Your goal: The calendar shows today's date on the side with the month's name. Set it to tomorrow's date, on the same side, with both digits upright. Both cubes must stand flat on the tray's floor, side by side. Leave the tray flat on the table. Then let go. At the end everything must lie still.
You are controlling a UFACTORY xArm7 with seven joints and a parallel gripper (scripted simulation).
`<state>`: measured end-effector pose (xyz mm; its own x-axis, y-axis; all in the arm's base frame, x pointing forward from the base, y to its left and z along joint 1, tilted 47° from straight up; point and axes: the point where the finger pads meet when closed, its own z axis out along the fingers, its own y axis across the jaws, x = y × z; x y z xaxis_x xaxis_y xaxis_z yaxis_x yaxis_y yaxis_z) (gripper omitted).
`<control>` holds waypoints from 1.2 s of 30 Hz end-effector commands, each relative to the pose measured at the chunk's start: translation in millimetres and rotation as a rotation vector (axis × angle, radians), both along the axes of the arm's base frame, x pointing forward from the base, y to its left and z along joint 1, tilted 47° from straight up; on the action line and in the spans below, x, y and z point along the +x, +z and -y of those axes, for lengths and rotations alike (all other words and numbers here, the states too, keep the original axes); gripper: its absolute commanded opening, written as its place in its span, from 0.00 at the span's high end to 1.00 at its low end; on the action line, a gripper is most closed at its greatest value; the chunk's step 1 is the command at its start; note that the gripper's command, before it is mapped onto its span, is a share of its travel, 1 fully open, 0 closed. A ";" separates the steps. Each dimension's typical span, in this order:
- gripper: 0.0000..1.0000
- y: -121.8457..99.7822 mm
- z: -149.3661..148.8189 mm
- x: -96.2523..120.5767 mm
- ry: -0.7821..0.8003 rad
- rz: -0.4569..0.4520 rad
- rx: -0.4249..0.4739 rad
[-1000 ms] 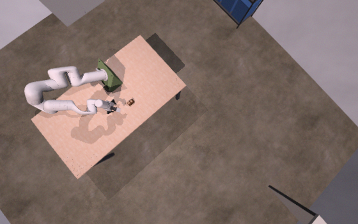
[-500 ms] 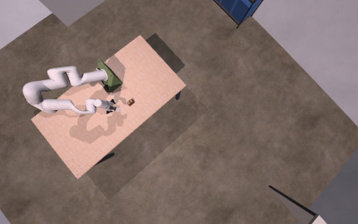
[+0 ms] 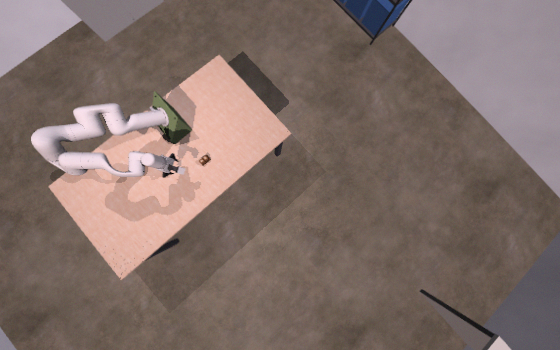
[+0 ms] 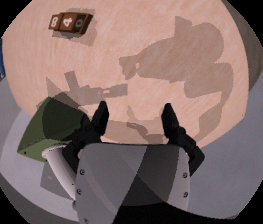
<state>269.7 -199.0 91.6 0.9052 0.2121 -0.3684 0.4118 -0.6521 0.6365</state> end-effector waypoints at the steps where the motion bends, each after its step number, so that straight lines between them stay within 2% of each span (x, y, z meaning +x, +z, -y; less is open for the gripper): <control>1: 0.00 2.1 -1.9 0.6 0.002 0.001 0.000; 12: 0.00 2.1 -2.1 0.8 -0.002 0.005 -0.001; 16: 0.00 1.2 -4.2 3.0 -0.039 0.040 -0.006; 22: 0.00 -2.9 -13.8 12.5 -0.193 0.187 -0.031; 25: 0.00 -3.4 -14.7 13.4 -0.207 0.201 -0.033; 27: 0.00 -6.3 -20.6 19.0 -0.292 0.285 -0.048; 35: 0.00 -12.6 -31.7 29.3 -0.442 0.438 -0.076; 36: 0.00 -14.5 -34.9 32.1 -0.482 0.480 -0.083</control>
<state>294.1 -171.6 81.2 0.9848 -0.1738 -0.0029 -0.1165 -0.6725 0.7309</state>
